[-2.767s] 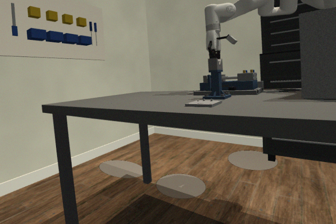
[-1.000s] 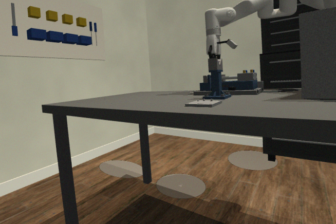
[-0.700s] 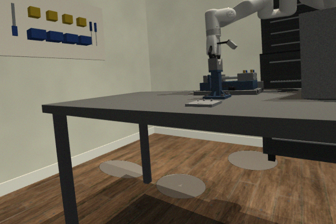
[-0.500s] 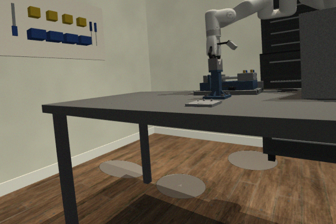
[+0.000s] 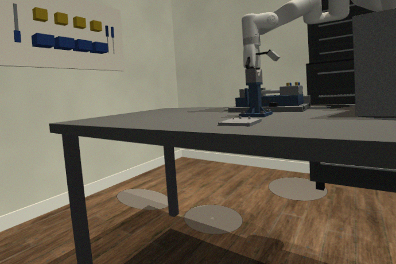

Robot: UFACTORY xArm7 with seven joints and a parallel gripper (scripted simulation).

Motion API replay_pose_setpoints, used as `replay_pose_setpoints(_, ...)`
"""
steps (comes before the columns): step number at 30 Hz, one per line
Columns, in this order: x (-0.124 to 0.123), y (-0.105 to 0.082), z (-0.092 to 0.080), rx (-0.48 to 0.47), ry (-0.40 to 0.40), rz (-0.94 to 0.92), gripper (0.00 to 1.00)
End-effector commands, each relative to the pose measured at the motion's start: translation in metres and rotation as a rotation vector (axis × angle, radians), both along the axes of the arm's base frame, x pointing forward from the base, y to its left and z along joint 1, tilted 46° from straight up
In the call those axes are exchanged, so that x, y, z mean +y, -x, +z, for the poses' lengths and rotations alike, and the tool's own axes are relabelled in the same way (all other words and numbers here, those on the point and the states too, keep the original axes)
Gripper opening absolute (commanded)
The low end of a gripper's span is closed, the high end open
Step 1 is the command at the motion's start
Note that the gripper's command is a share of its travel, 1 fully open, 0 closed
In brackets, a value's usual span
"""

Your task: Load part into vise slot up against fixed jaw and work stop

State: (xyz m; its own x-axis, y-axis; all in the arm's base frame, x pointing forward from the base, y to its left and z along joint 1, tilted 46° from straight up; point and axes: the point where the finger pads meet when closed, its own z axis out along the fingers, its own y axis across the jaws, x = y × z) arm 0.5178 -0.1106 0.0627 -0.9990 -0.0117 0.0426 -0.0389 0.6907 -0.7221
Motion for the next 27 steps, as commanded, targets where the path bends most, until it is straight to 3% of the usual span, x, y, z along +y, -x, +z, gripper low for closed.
replay_pose_setpoints(1, 0.0012, -0.0016, 0.0, -0.004, -0.002, 0.004, 0.0)
replay_pose_setpoints(27, -0.0038, -0.0016, -0.0048, -0.004, -0.002, 0.004, 0.0)
